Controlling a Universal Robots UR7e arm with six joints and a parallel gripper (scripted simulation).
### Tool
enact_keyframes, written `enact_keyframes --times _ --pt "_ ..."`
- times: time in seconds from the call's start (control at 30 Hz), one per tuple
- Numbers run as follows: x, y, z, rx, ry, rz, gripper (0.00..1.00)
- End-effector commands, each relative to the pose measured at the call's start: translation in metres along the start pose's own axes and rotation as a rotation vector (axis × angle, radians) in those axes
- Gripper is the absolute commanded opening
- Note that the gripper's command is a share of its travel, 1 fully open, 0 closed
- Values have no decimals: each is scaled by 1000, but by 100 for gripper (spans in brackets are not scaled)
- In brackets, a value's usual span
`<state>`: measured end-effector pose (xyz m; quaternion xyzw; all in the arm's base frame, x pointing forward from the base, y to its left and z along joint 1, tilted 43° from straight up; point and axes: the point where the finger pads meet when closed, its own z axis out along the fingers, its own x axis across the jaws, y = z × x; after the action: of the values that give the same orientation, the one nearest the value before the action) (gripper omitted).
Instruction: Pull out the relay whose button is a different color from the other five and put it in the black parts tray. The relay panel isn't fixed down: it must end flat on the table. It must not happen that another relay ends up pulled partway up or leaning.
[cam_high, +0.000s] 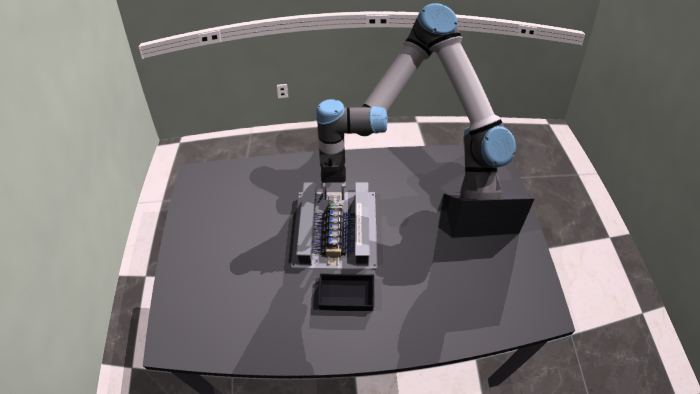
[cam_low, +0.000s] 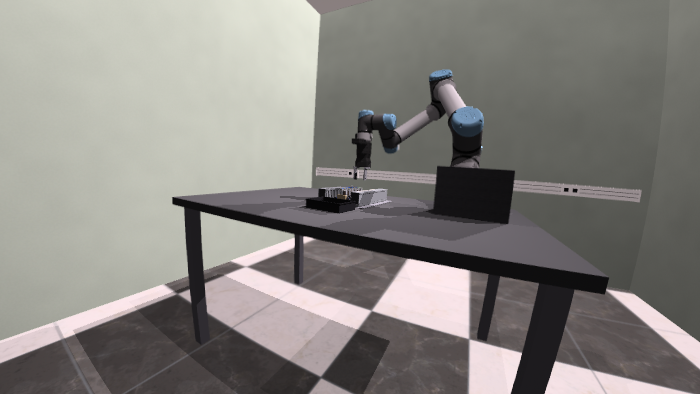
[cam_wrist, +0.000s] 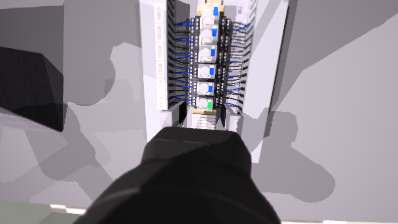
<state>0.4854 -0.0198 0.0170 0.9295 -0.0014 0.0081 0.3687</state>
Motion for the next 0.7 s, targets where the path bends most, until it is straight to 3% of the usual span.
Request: enact_keyframes --times 0.0,0.27,0.67 --pt "1 0 12 0 2 0 98" --pt "1 0 30 0 2 0 98" --pt "1 0 32 0 2 0 98"
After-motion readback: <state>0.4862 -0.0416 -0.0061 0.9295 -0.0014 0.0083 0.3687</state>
